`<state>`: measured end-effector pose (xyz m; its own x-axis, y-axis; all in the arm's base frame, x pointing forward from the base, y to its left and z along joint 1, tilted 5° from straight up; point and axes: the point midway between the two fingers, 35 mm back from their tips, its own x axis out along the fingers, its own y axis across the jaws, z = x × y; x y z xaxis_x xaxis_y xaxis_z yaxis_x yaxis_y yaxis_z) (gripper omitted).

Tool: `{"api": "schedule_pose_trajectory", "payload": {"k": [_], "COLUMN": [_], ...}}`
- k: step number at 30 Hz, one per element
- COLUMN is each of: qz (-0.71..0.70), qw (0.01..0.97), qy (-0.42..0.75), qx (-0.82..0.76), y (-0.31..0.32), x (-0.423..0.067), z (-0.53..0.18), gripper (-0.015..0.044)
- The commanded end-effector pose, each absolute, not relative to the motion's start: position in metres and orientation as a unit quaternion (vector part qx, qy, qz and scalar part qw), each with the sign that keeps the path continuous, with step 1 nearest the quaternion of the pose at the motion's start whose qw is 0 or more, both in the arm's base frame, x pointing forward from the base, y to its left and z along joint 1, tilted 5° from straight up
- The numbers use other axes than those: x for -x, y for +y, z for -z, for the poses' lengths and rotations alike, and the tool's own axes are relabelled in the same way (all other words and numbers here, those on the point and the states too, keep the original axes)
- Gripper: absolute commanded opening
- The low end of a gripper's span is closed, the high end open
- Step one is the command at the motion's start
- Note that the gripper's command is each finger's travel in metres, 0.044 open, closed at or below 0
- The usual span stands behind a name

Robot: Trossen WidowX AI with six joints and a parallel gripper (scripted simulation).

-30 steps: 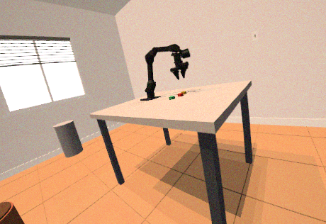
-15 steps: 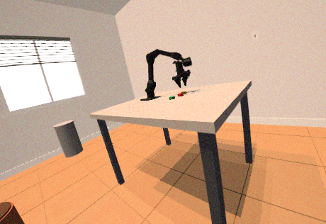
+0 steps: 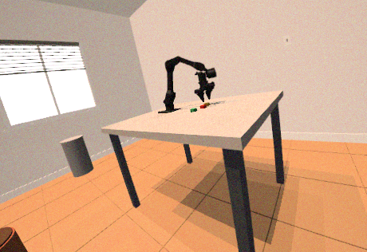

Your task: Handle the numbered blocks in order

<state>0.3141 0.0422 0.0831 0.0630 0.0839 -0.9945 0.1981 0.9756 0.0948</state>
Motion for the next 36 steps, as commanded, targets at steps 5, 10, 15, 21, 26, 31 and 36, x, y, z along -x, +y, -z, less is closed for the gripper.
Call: {"api": "schedule_pose_trajectory", "payload": {"k": [5,10,15,21,26,31,36], "qz": [0.043,0.043,0.043,0.043,0.043,0.043,0.043], "qw": [0.723,0.722,0.722,0.722,0.722,0.722,0.722], "qy": [0.682,0.682,0.682,0.682,0.682,0.682,0.682], "qx": [-0.104,-0.104,-0.104,-0.104,-0.104,-0.104,-0.104], "y": [0.043,0.043,0.044,0.044,0.044,0.044,0.044], "x": [-0.315,-0.316,-0.316,-0.316,-0.316,-0.316,-0.316], "z": [-0.072,-0.064,-0.057,-0.057,-0.057,-0.057,-0.057], "gripper": [0.04,0.04,0.04,0.0269,0.0138,0.012,0.012]}}
